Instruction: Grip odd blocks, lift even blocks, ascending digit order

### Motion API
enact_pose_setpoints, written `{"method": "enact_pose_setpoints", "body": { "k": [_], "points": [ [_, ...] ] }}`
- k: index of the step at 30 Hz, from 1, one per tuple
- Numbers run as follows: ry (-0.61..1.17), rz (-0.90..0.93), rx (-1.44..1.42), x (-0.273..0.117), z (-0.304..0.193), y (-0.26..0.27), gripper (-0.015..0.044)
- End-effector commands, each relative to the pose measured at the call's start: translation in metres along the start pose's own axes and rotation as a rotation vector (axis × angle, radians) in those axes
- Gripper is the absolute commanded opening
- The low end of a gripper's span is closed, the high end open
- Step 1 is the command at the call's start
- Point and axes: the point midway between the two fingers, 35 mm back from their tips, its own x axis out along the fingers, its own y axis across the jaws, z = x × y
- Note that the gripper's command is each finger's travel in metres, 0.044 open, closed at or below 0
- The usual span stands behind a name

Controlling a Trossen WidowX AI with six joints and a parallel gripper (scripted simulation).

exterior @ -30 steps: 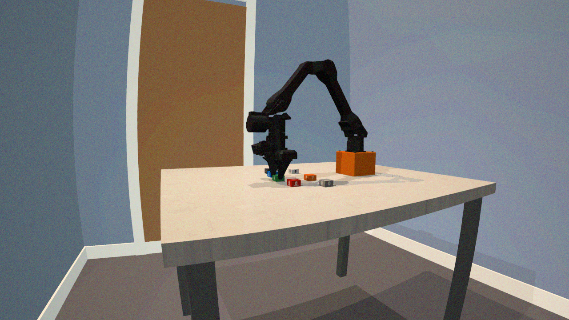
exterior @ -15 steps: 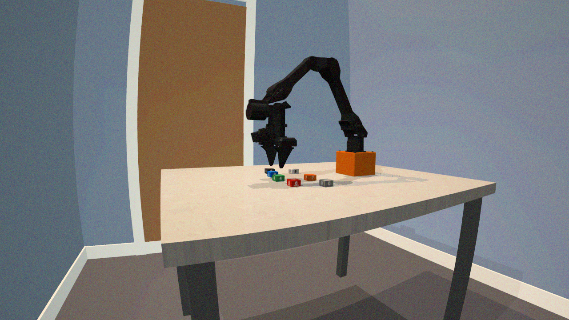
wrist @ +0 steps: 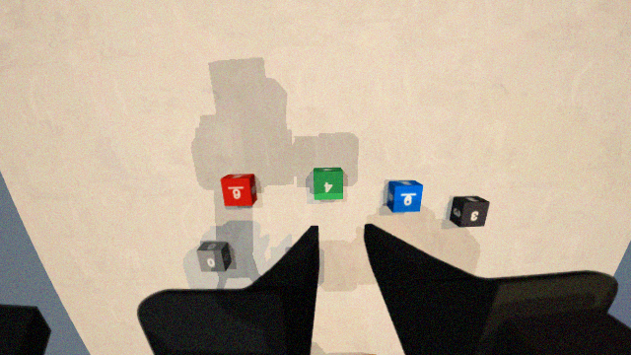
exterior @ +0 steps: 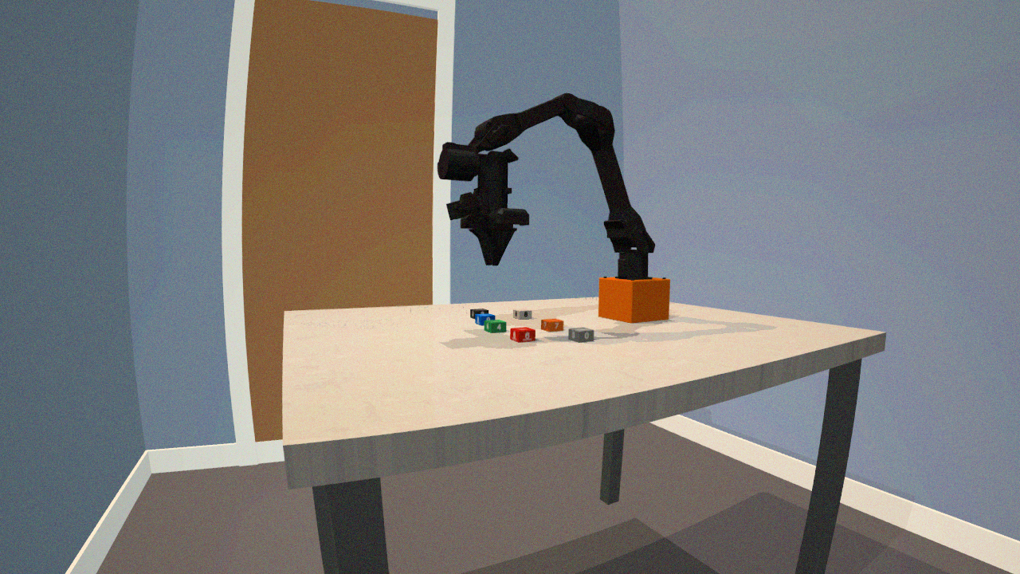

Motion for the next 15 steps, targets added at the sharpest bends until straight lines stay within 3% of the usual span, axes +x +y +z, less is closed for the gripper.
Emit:
{"method": "enact_pose_setpoints", "body": {
  "k": [1, 9, 14, 15],
  "points": [
    [0.006, -0.003, 0.004, 0.001, -0.001, 0.0, 0.012],
    [0.008, 0.005, 0.003, 0.001, -0.019, 0.092, 0.012],
    [0.008, 0.005, 0.004, 0.001, -0.02, 0.095, 0.012],
    [0.008, 0.005, 0.004, 0.004, -0.02, 0.095, 0.0146]
  ]
}}
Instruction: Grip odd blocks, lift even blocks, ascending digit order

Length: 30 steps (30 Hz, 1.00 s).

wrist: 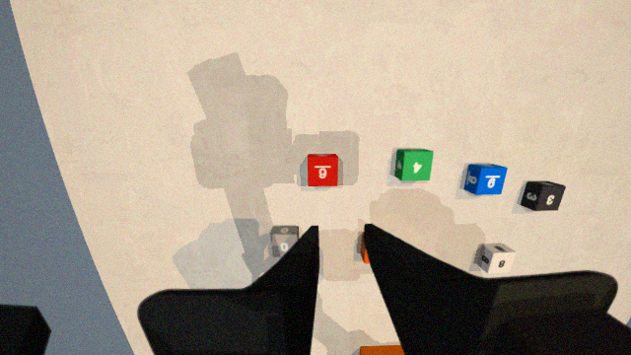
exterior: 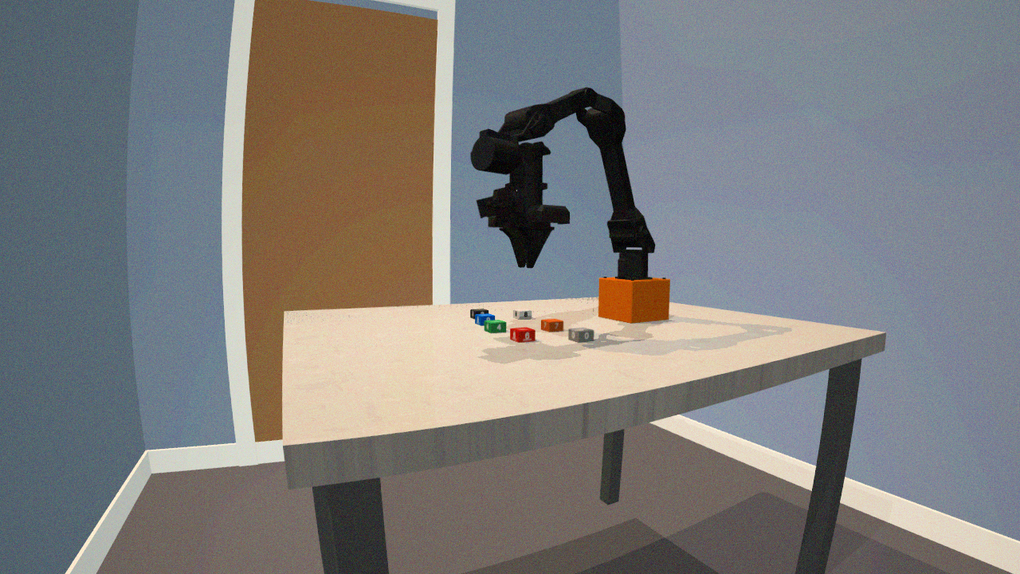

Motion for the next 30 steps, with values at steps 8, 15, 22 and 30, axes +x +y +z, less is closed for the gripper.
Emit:
{"method": "enact_pose_setpoints", "body": {
  "k": [8, 15, 22, 30],
  "points": [
    [0.0, -0.003, 0.019, 0.081, 0.0, -0.003, 0.0356],
    [0.0, -0.003, 0.019, 0.082, 0.0, -0.003, 0.04],
    [0.0, -0.003, 0.019, 0.093, 0.0, -0.002, 0.04],
    [0.0, -0.003, 0.019, 0.105, 0.0, -0.003, 0.04]
  ]
}}
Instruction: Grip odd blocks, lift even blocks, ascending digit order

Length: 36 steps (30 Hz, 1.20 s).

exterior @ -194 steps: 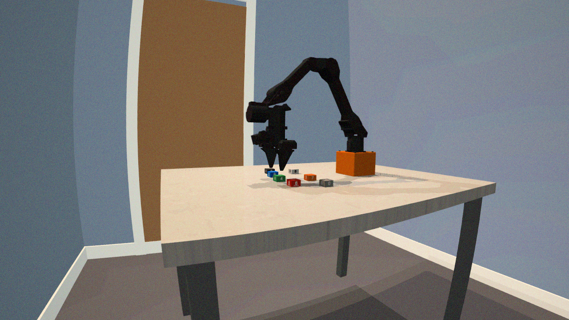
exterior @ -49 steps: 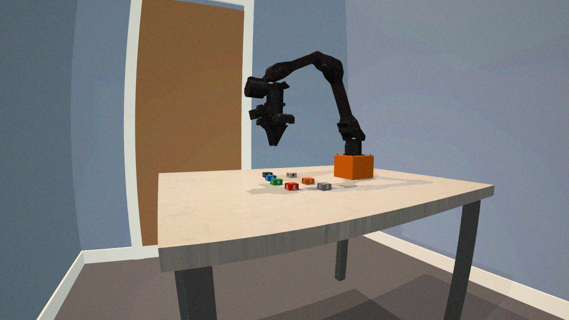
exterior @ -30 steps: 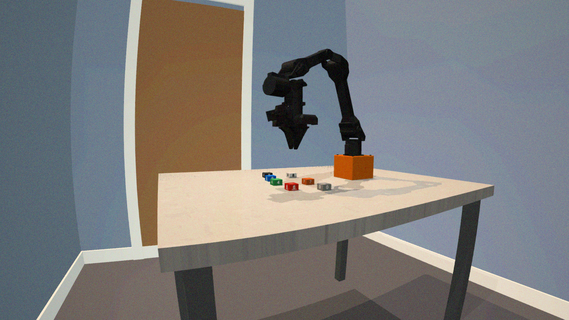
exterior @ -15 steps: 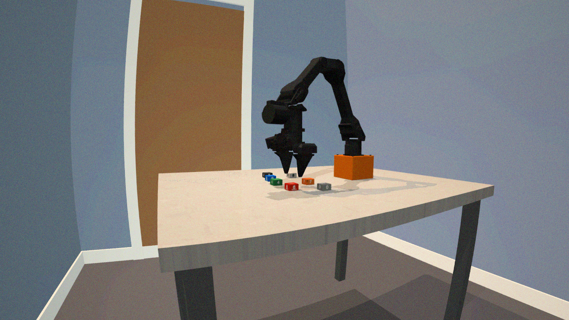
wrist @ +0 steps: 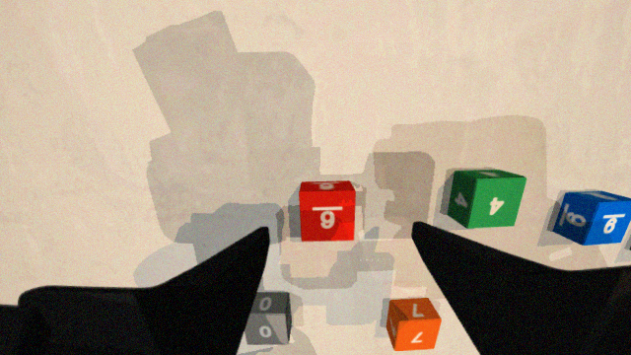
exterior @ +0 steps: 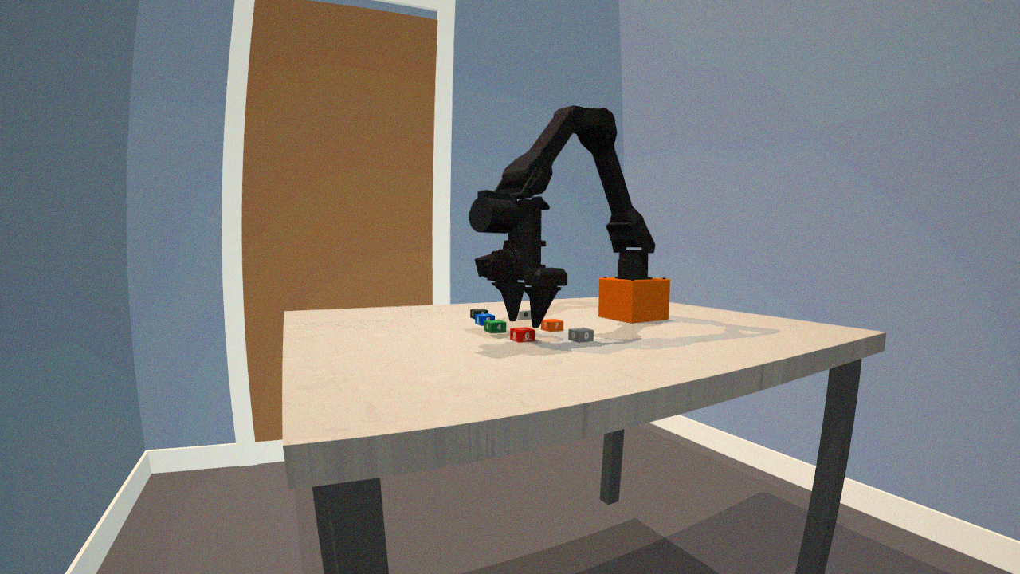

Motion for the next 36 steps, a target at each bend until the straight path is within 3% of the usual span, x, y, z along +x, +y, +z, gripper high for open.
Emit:
{"method": "enact_pose_setpoints", "body": {
  "k": [1, 9, 20, 36],
  "points": [
    [0.005, -0.005, 0.004, 0.008, -0.001, -0.001, 0.04],
    [0.006, -0.005, 0.004, 0.018, -0.002, -0.001, 0.04],
    [0.006, -0.005, 0.004, 0.018, -0.002, -0.001, 0.012],
    [0.006, -0.005, 0.004, 0.018, -0.002, -0.001, 0.012]
  ]
}}
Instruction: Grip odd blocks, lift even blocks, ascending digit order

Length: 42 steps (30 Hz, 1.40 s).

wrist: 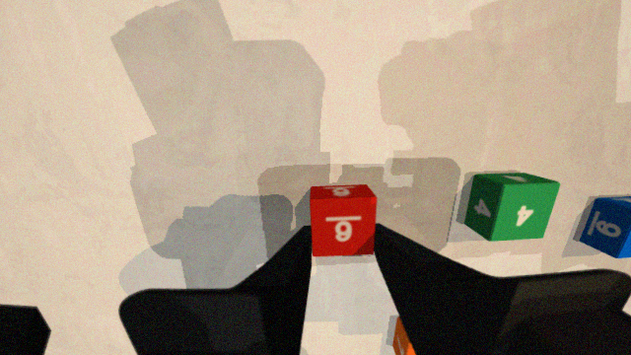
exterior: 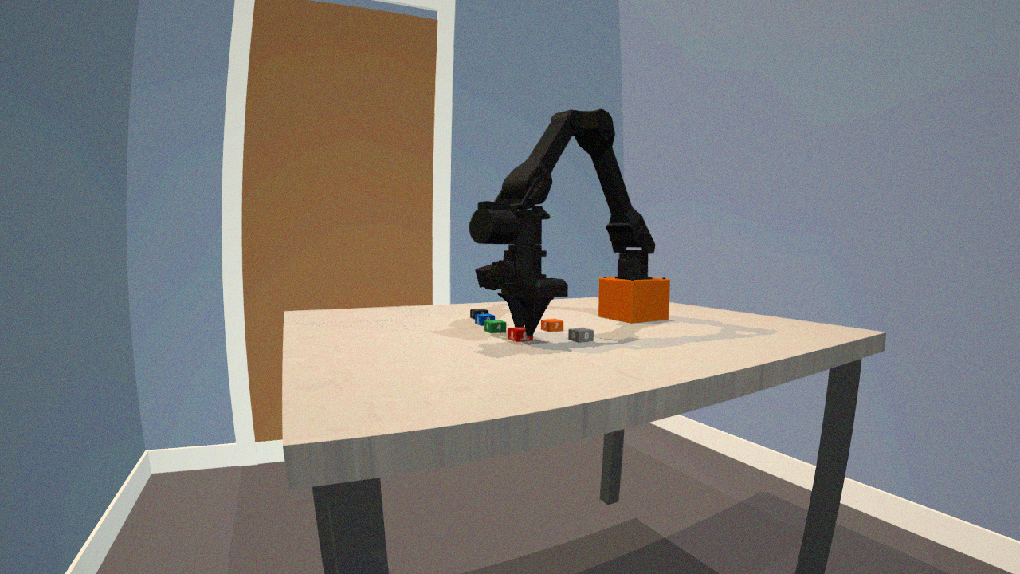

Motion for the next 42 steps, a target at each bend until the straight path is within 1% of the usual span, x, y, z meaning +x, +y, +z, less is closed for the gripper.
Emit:
{"method": "enact_pose_setpoints", "body": {
  "k": [1, 17, 27, 42],
  "points": [
    [-0.001, -0.003, 0.004, 0.0, 0.0, -0.001, 0.012],
    [-0.001, -0.003, 0.004, 0.0, 0.0, -0.001, 0.012],
    [-0.001, -0.003, 0.004, -0.014, 0.0, 0.0, 0.012],
    [-0.001, -0.003, 0.004, -0.014, 0.0, 0.0, 0.012]
  ]
}}
